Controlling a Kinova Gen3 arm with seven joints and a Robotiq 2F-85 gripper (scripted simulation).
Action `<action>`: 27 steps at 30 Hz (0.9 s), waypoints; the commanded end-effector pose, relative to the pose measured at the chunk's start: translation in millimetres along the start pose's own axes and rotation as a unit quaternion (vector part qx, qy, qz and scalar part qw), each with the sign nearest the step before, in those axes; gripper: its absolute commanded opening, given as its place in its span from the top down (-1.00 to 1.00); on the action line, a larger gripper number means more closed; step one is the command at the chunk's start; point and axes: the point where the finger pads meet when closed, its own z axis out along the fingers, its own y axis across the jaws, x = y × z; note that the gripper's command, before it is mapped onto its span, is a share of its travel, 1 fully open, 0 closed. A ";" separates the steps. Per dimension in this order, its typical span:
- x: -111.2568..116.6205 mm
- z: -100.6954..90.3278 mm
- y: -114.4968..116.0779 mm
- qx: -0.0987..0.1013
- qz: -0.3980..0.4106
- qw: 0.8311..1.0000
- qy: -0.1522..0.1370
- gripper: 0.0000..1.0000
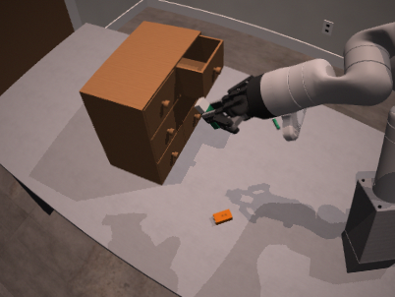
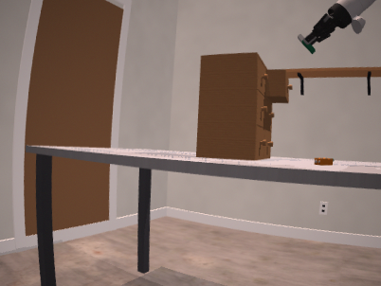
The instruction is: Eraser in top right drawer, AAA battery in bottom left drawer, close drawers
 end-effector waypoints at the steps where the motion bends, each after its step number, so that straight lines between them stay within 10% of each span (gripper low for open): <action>1: -1.3 4.2 -10.0 0.005 0.004 1.000 0.002 0.63; 27: -16.1 22.5 -47.2 0.013 0.002 1.000 0.012 0.63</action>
